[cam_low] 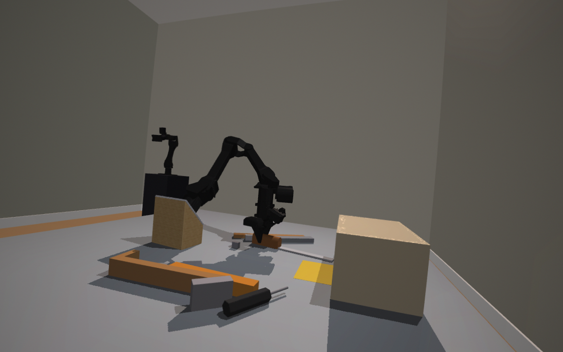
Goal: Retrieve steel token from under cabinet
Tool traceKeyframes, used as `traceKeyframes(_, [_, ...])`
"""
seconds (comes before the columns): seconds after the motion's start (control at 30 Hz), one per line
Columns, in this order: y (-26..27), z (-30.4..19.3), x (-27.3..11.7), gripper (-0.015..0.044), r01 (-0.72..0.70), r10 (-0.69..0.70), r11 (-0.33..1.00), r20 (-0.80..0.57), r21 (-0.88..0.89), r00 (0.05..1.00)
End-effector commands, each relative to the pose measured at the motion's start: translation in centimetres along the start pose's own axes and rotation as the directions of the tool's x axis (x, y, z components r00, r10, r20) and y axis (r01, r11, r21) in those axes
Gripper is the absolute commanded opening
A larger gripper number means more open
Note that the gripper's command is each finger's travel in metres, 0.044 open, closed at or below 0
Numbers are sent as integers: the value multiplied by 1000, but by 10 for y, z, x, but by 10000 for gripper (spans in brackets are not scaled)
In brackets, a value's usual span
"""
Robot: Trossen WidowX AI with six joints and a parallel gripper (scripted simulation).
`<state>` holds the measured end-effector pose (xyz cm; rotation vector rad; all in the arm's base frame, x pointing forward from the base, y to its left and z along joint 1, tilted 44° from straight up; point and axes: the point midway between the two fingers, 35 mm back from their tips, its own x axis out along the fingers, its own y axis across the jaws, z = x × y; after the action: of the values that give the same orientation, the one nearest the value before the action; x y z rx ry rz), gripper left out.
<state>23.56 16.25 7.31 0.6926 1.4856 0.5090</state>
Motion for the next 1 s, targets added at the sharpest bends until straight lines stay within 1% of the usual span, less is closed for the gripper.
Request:
traceKeyframes(0.0, [1,6,0,0,-2,2,1000,0,1,1000])
traceKeyframes(0.97, [-1,41,0,0,1,-1,1000,1,14,1000])
